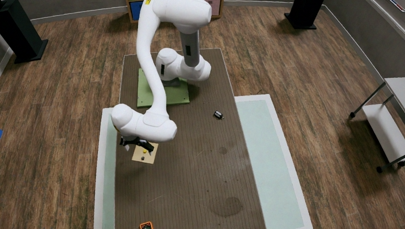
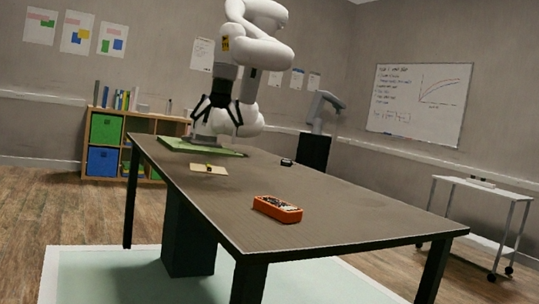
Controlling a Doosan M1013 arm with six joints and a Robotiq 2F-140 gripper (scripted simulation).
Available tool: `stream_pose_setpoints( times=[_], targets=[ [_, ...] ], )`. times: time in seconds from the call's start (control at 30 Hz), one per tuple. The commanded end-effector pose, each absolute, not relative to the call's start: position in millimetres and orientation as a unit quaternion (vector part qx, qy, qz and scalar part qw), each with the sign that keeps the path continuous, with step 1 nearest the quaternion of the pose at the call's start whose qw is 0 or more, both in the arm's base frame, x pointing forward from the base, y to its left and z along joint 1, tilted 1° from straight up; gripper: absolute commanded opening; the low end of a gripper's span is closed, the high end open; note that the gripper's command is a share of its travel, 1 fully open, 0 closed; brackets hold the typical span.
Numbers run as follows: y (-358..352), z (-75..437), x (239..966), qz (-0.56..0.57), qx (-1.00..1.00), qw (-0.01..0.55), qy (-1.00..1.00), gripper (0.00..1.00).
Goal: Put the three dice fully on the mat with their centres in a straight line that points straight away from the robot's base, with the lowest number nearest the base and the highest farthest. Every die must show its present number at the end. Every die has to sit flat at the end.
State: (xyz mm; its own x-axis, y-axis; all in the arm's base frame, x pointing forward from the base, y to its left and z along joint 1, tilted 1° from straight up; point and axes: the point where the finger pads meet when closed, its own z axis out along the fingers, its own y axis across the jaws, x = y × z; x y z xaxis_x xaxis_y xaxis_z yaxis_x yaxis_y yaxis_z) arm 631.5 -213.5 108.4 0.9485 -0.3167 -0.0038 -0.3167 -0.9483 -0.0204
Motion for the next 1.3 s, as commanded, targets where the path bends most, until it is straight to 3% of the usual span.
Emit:
stream_pose_setpoints(
  times=[0.0, 0.43, 1.27],
  targets=[
    [-214, 109, 632, 0.000, -0.987, 0.010, 0.161, 1.00],
    [-214, 113, 632, 0.000, -0.987, 0.010, 0.161, 1.00],
    [-215, 179, 632, 0.000, -0.987, 0.010, 0.161, 1.00]
  ],
)
